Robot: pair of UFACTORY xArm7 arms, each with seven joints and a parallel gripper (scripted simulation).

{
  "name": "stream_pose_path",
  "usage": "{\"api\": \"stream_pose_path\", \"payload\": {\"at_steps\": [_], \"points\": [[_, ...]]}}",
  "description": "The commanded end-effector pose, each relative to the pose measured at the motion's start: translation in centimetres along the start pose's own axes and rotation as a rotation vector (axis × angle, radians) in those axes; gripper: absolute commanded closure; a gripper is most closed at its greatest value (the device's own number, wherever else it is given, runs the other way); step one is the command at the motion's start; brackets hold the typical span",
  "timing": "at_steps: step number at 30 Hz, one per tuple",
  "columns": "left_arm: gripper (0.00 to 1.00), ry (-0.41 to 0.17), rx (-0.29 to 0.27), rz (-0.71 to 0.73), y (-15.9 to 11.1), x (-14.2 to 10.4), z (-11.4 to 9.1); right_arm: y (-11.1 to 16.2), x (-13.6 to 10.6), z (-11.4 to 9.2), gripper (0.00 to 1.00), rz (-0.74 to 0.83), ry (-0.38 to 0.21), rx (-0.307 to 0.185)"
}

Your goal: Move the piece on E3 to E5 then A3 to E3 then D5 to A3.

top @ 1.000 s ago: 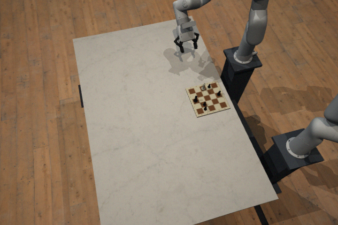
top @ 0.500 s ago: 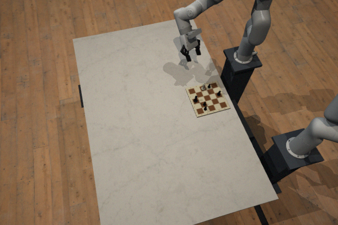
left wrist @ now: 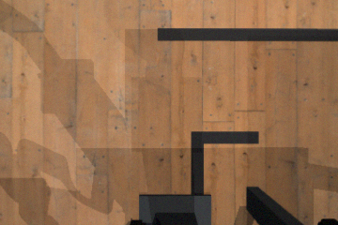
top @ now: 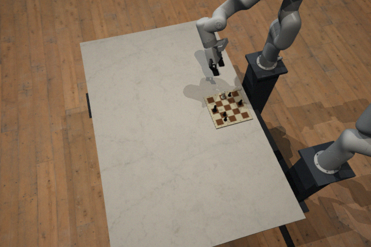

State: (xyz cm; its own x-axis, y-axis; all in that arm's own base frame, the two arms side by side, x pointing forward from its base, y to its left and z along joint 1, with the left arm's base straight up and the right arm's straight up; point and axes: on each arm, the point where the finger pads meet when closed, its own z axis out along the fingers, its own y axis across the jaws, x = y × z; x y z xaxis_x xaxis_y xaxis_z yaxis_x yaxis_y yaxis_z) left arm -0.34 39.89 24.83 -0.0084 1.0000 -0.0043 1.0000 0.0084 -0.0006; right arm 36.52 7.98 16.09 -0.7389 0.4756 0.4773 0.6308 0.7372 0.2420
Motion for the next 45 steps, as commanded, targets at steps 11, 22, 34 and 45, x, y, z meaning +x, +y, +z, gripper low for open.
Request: {"api": "stream_pose_path", "payload": {"at_steps": [11, 22, 34, 45], "points": [[0.0, 0.004, -0.001, 0.0, 0.0, 0.1, -0.2, 3.0, 4.7, 3.2, 0.0, -0.407, -0.097, 0.175], [0.0, 0.004, -0.001, 0.0, 0.0, 0.1, -0.2, 4.4, 7.6, 5.1, 0.0, -0.67, -0.15, 0.287], [0.0, 0.004, -0.001, 0.0, 0.0, 0.1, -0.2, 5.5, 10.7, 7.0, 0.0, -0.949, -0.203, 0.405], [0.0, 0.004, -0.001, 0.0, 0.0, 0.1, -0.2, 6.2, 13.5, 8.6, 0.0, -1.201, -0.249, 0.512]]}}
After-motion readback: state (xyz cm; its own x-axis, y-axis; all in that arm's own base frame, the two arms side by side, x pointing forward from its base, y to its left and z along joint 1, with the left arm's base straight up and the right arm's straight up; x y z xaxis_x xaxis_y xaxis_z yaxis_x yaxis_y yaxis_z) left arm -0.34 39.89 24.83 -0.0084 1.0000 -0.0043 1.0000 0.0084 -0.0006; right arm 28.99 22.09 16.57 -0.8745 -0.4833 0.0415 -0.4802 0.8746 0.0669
